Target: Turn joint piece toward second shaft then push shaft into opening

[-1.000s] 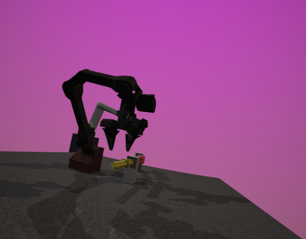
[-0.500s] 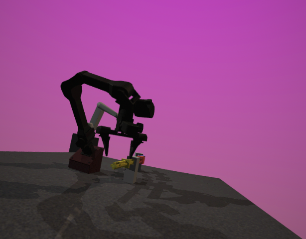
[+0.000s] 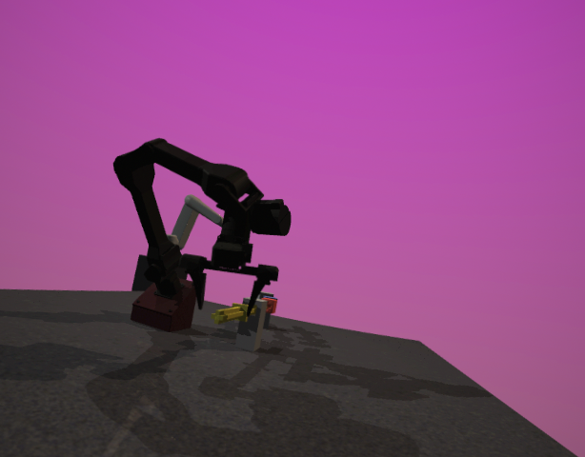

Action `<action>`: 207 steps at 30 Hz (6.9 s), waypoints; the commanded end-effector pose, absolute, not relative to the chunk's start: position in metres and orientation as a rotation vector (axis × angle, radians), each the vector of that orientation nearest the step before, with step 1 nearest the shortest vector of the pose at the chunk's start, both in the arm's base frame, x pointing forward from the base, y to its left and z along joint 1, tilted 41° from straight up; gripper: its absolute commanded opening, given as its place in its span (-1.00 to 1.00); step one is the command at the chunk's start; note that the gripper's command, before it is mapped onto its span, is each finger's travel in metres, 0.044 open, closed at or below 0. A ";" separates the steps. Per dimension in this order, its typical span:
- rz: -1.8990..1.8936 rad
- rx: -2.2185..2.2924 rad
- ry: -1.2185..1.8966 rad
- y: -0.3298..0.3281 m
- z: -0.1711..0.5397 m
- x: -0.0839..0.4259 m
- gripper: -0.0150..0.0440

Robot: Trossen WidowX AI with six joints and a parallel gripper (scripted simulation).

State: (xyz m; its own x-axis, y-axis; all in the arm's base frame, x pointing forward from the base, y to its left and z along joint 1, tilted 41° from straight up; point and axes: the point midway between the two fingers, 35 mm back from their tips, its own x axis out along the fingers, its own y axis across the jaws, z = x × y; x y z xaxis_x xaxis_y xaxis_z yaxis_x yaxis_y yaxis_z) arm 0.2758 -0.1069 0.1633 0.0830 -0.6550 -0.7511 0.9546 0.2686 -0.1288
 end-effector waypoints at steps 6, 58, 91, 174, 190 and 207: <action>-1.361 0.646 0.664 -0.114 0.154 0.274 1.00; -1.362 0.645 0.662 -0.133 0.132 0.276 -0.26; -1.365 0.644 0.657 -0.133 0.133 0.276 -0.26; -1.408 0.634 0.688 -0.079 0.084 0.272 -0.49; -1.412 0.631 0.684 -0.078 0.084 0.272 -0.40; -1.412 0.631 0.684 -0.078 0.084 0.272 0.63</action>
